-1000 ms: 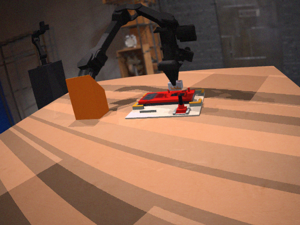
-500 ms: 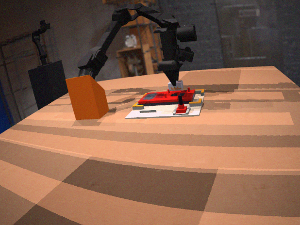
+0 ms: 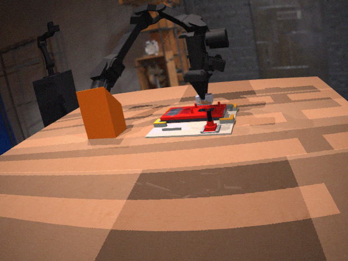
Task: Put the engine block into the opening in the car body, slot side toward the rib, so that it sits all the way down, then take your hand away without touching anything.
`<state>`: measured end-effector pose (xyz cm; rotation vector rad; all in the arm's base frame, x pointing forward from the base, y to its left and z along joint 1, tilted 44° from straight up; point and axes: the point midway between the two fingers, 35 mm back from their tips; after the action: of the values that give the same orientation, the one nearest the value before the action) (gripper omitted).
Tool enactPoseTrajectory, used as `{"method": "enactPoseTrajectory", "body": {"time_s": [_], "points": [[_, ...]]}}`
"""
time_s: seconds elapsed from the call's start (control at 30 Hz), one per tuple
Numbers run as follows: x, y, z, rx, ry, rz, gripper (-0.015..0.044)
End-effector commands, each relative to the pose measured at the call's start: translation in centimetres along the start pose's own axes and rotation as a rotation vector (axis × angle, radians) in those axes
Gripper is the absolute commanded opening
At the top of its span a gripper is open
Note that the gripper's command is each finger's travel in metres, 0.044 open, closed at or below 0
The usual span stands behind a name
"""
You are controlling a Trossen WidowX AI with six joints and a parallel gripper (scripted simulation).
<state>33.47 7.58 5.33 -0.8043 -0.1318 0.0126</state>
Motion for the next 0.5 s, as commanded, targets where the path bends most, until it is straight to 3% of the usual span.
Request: {"method": "enactPoseTrajectory", "body": {"time_s": [0.0,0.47], "points": [[0.14,-0.05,0.02,0.003,-0.005,-0.003,0.0159],[0.14,0.05,0.03,0.003,0.014,-0.003,0.0159]]}}
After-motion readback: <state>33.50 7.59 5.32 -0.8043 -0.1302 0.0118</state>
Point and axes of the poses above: the point midway between the two fingers, 35 mm back from their tips, its own y axis out along the fingers, its own z axis across the jaws, x = y × z, and after that the axes turned 9 degrees about -y, right-handed
